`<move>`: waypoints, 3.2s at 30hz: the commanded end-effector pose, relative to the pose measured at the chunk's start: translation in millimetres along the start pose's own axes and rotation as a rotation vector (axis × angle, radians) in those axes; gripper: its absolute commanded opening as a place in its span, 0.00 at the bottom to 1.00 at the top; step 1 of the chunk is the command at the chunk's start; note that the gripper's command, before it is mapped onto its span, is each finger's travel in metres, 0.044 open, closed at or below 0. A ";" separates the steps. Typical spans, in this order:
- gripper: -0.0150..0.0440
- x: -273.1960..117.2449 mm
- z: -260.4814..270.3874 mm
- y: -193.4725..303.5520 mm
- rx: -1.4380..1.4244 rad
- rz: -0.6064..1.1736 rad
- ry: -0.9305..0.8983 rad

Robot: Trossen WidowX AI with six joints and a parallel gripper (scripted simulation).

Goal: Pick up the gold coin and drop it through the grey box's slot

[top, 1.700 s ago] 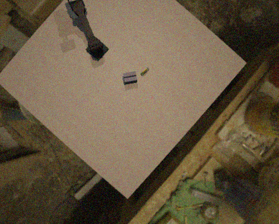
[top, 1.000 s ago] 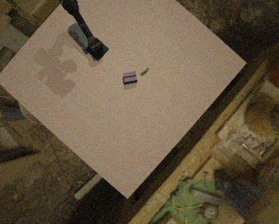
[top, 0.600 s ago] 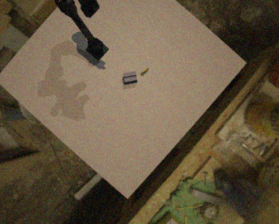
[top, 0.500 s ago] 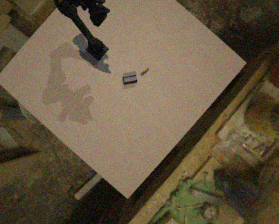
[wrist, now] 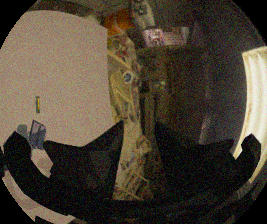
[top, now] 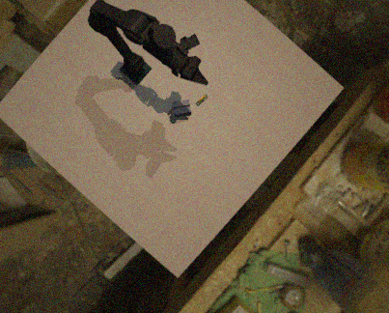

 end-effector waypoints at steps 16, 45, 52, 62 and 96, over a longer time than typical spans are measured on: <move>0.53 162.1 182.0 -48.6 0.115 0.053 -1.121; 0.53 196.8 232.3 -47.7 0.115 0.053 -1.120; 0.53 202.0 242.2 -47.9 0.115 0.053 -1.120; 0.53 208.8 256.7 -48.1 0.115 0.053 -1.120; 0.25 210.7 258.7 -48.3 0.115 0.053 -1.120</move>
Point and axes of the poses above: the point midway between the two fingers, 35 mm back from their tips, its own x axis out along the fingers, its own z axis across the jaws, y = z × x, the point moved 8 cm from there along -x, back along the fingers, and after that the axes turned 12 degrees about -x, right-handed, at the moved point
